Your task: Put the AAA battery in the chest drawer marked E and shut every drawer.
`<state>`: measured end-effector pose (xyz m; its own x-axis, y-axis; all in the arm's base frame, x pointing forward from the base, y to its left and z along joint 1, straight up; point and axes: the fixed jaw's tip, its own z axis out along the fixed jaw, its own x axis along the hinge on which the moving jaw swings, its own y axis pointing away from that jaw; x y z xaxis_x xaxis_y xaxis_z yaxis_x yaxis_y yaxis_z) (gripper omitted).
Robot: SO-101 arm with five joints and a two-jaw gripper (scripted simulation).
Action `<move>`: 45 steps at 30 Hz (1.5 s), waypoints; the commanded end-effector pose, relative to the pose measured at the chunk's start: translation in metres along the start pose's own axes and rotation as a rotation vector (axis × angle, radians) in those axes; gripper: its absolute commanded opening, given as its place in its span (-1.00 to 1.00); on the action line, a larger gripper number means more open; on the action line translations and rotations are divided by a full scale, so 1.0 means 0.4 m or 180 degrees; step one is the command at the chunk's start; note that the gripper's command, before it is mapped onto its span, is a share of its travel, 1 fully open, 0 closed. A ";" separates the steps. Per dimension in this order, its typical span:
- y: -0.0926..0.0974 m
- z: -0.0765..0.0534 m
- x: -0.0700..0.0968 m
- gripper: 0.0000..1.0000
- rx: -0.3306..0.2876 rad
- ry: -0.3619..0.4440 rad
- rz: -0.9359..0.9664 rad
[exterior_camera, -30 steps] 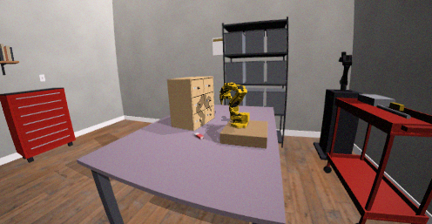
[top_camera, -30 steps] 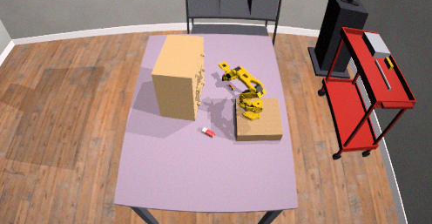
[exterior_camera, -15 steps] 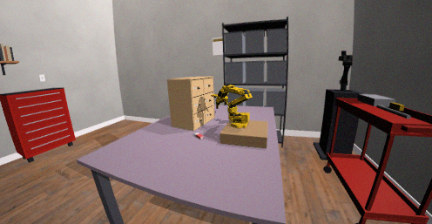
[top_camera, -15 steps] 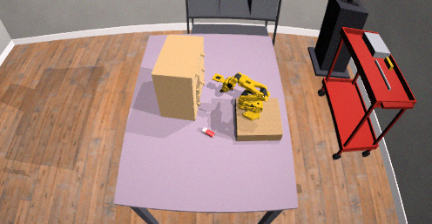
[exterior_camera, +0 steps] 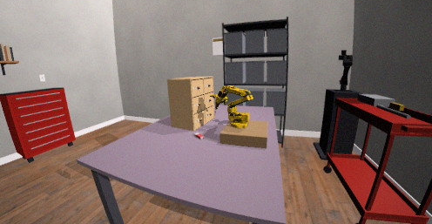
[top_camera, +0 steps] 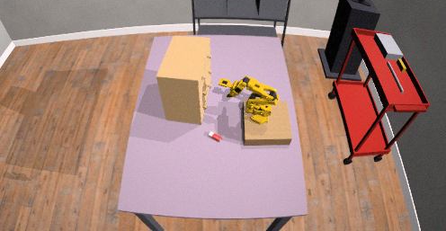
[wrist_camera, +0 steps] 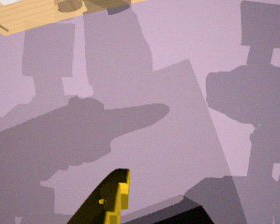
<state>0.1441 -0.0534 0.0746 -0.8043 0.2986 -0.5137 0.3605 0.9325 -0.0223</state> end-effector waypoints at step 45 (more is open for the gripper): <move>-0.032 0.155 -0.111 0.00 0.0128 -0.0886 0.0157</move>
<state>0.2026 -0.0865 0.0518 -0.6442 0.2573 -0.7203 0.3990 0.9165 -0.0295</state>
